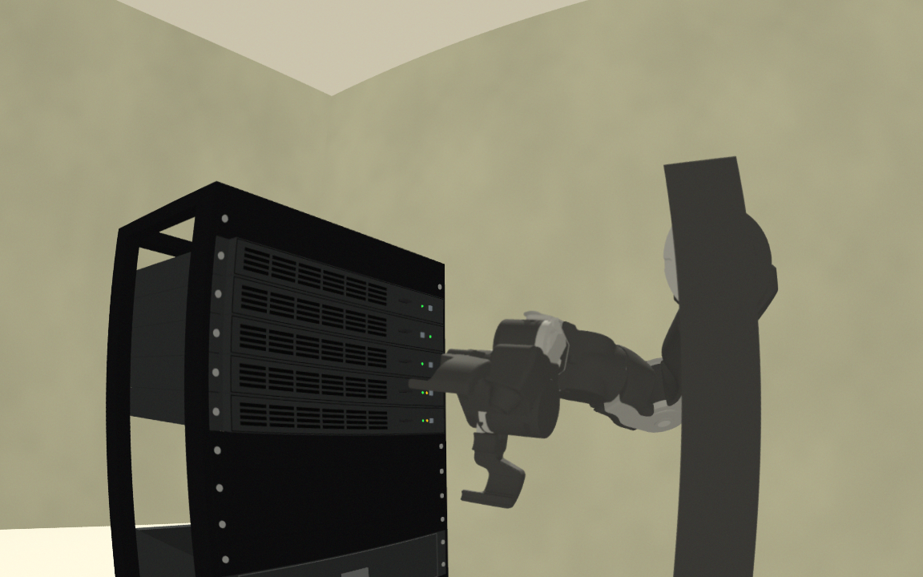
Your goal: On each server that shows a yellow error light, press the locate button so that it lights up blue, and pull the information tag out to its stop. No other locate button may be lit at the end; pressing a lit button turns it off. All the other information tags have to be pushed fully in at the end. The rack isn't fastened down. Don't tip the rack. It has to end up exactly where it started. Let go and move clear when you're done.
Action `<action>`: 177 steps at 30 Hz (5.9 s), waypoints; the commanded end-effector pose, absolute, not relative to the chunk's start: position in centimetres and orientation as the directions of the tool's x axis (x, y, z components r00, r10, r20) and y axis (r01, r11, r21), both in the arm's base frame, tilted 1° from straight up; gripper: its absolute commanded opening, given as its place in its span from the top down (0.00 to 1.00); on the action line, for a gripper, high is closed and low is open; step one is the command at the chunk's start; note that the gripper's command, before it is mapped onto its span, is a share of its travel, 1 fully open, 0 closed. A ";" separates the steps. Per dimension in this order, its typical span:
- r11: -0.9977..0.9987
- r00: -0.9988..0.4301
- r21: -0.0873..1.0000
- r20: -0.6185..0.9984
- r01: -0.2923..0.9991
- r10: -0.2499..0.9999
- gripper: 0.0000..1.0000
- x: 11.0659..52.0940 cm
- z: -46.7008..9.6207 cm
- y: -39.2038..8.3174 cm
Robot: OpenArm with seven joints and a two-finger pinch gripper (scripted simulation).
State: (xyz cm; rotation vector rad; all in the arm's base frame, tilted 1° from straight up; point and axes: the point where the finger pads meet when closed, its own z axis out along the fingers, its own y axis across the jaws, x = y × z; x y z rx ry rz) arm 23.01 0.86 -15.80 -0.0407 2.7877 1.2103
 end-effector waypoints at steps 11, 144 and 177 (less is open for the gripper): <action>0.619 -0.967 0.785 -0.156 0.001 0.199 0.00 24.3 -14.2 -2.2; -0.007 0.037 1.000 0.006 0.018 0.999 0.00 43.3 -9.1 -34.2; -0.007 0.041 1.000 0.006 0.015 0.999 0.00 45.0 -9.8 -35.4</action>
